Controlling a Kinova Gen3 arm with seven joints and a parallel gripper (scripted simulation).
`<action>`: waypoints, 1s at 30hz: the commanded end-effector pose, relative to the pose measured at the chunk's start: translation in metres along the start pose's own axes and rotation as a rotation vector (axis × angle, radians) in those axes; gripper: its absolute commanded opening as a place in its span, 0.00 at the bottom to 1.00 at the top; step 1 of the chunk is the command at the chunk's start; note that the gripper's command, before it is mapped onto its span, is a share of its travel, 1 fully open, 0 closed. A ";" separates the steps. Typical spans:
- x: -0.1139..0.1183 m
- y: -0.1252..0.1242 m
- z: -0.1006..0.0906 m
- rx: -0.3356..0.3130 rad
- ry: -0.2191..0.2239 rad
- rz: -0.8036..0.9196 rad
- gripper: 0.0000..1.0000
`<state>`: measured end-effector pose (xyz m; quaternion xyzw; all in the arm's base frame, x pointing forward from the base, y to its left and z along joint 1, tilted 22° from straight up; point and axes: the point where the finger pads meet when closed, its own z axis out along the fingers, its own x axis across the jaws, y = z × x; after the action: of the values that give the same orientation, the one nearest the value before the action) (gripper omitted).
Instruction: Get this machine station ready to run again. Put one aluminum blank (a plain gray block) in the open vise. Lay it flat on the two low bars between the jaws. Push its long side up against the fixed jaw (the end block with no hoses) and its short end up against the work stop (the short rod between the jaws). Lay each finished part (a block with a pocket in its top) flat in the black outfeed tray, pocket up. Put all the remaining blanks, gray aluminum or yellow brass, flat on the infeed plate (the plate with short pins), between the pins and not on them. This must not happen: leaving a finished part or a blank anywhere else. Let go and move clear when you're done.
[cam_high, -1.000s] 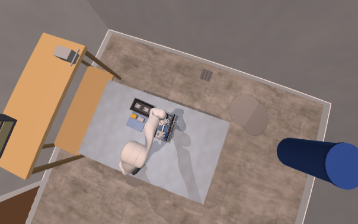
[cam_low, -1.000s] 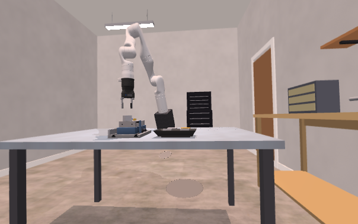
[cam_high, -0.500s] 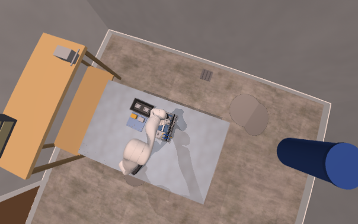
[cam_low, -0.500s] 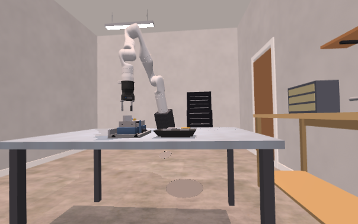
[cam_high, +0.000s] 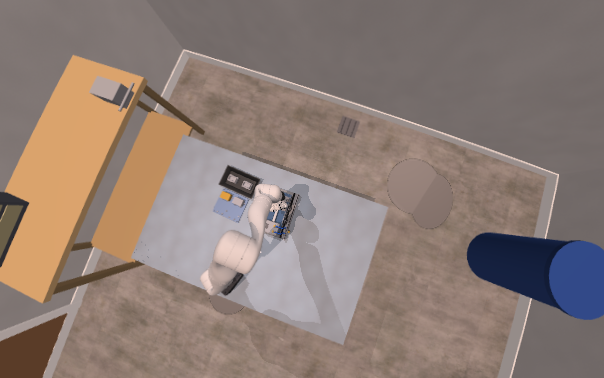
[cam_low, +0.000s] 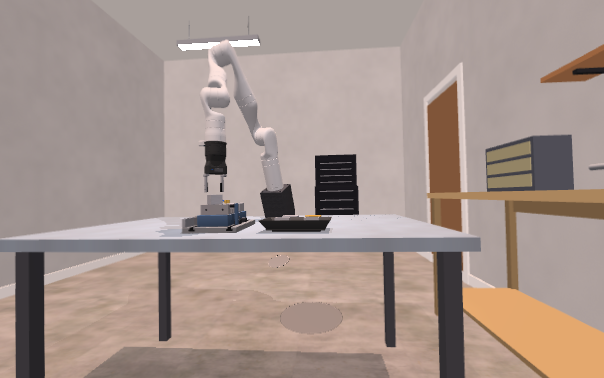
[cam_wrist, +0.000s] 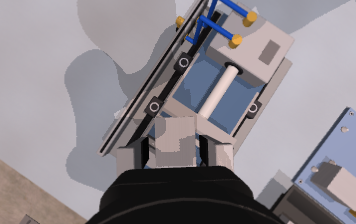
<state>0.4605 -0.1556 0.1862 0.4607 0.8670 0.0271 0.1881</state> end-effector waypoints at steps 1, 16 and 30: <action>0.002 0.001 0.002 0.000 0.004 -0.002 1.00; 0.002 0.001 0.006 0.000 0.004 -0.002 1.00; 0.002 0.001 0.006 0.000 0.004 -0.002 1.00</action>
<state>0.4623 -0.1547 0.1791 0.4599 0.8679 0.0276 0.1857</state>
